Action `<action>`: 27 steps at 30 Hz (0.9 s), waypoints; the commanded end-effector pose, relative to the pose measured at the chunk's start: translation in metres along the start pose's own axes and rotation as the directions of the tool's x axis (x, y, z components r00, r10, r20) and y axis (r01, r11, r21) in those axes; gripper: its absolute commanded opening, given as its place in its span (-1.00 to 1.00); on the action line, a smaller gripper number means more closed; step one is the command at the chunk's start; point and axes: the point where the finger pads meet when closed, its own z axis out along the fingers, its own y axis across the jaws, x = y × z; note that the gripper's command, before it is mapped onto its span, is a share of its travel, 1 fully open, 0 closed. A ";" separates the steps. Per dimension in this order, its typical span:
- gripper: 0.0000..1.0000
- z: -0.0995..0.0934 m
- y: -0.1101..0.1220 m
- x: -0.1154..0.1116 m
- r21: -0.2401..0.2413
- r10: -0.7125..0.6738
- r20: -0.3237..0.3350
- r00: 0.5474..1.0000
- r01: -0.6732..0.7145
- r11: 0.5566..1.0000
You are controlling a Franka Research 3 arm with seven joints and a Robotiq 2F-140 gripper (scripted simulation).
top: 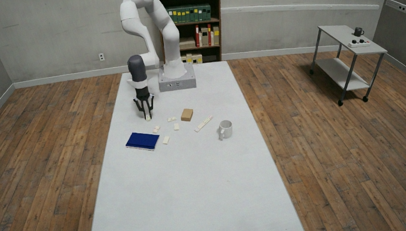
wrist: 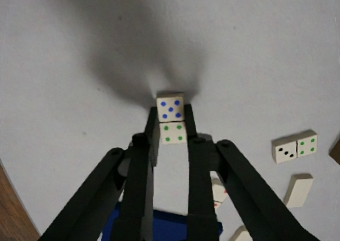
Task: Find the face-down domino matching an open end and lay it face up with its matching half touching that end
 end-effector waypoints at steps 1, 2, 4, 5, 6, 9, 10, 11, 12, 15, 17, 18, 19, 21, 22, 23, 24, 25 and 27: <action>-0.55 -0.007 0.000 0.000 0.000 -0.003 0.000 1.000 0.003 1.000; -0.55 -0.011 0.000 0.000 0.000 -0.003 0.000 1.000 0.003 1.000; -0.55 -0.018 0.000 0.000 0.000 -0.003 0.000 1.000 0.003 1.000; -0.55 -0.018 0.000 0.000 0.000 -0.003 0.000 1.000 0.003 1.000; -0.55 -0.018 0.000 0.000 0.000 -0.003 0.000 1.000 0.003 1.000; -0.55 -0.032 0.000 0.000 0.000 -0.003 0.000 1.000 0.003 1.000; -0.55 -0.036 0.000 0.000 0.000 -0.003 0.000 1.000 0.003 1.000; -0.55 -0.041 0.000 0.000 0.000 -0.003 0.000 1.000 0.003 1.000; -0.55 -0.046 0.000 0.000 0.000 -0.003 0.000 1.000 0.003 1.000; -0.55 -0.060 0.000 0.000 0.000 -0.003 0.000 1.000 0.003 1.000; -0.55 -0.068 0.000 0.000 0.000 -0.003 0.000 1.000 0.003 1.000; -0.55 -0.072 0.000 0.000 0.000 -0.003 0.000 1.000 0.003 1.000; -0.55 -0.075 0.000 0.000 0.000 -0.003 0.000 1.000 0.003 1.000; -0.55 -0.082 0.000 0.000 0.000 -0.003 0.000 1.000 0.003 1.000; -0.55 -0.082 0.000 0.000 0.000 -0.003 0.000 1.000 0.003 1.000; -0.55 -0.082 0.000 0.000 0.000 -0.003 0.000 1.000 0.003 1.000; -0.55 -0.084 0.000 0.000 0.000 -0.003 0.000 1.000 0.003 1.000; -0.55 -0.087 0.000 0.000 0.000 -0.003 0.000 1.000 0.003 1.000; -0.55 -0.092 0.000 0.000 0.000 -0.003 0.000 1.000 0.003 1.000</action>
